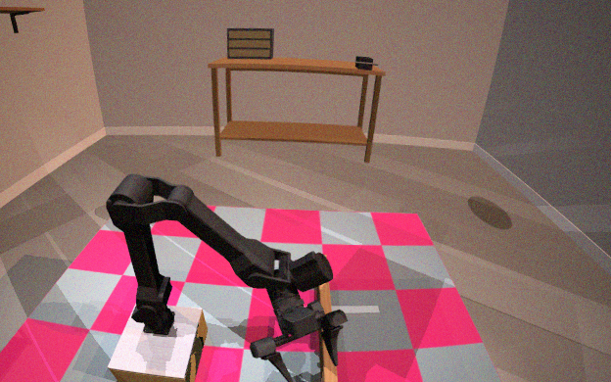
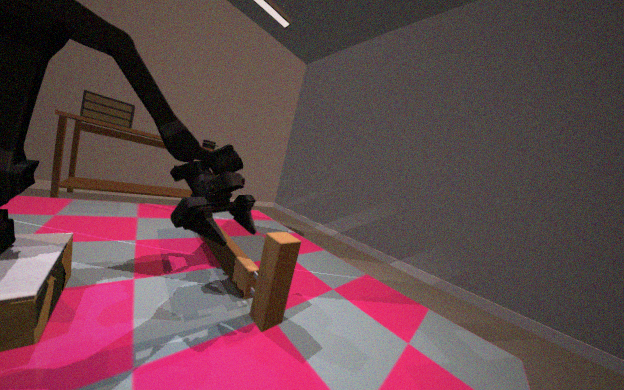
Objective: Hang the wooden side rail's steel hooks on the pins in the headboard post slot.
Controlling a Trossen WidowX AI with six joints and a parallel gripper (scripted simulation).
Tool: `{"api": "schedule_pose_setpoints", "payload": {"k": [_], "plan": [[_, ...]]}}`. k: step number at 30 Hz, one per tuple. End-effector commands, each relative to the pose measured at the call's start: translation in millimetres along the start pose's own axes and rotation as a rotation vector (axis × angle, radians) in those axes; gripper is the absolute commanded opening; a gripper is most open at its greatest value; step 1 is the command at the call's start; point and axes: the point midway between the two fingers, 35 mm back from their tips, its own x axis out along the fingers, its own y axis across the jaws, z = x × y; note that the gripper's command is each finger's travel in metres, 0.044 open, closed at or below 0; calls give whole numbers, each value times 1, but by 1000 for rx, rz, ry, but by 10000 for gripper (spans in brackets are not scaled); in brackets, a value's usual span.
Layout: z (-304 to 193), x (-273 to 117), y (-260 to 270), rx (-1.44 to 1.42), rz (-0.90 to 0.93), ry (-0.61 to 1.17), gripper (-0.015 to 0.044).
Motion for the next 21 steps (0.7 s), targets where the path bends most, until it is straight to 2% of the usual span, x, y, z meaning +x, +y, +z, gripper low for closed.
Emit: {"api": "schedule_pose_setpoints", "payload": {"k": [1,15,21], "plan": [[0,0,-2,0,-14,-2,440],[0,0,-1,-14,-13,2,440],[-1,6,21,-474,44,141,440]]}}
